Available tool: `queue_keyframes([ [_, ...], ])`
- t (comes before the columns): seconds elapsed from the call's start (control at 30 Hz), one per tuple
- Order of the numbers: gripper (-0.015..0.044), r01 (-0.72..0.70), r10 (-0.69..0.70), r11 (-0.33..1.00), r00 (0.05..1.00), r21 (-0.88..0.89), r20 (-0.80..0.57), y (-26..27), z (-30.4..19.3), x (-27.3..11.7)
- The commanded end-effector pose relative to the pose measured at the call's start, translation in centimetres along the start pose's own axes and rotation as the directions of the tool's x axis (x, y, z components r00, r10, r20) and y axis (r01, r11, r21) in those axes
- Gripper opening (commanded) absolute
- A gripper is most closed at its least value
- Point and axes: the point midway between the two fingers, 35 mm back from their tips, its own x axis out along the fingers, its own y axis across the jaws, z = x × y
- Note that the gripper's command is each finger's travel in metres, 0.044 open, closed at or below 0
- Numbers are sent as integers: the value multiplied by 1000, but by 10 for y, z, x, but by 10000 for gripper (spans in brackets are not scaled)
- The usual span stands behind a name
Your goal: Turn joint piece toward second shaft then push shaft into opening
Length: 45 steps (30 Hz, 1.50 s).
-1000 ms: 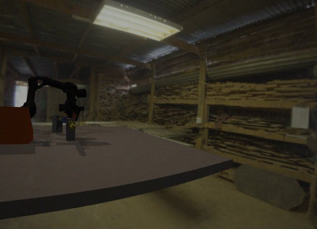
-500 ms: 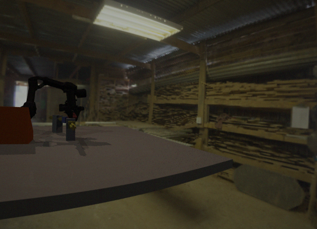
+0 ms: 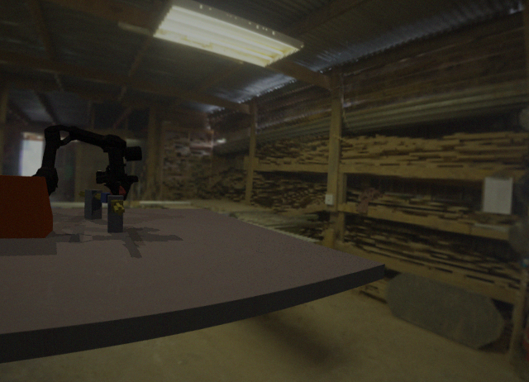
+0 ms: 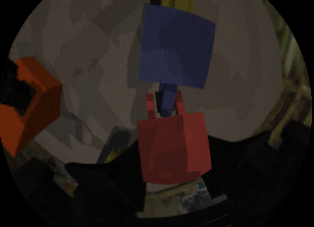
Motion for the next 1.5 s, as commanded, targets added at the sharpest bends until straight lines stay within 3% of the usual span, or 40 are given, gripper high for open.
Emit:
queue_keyframes([
  [0.0, 68, 0, 0, 1000, 1000, 0, 0, 0, 0, 0],
  [0.1, 0, 0, 0, 1000, 1000, 0, 0, 0, 0, 0],
  [0.3, 0, -2, 2, 1000, 1000, 9, 9, 0, 0, 0],
  [0.8, 0, -40, 2, 980, 981, 193, 193, 8, -3, 8],
  [1.47, 0, -83, -98, 906, 913, 416, 397, 19, -1, 18],
])
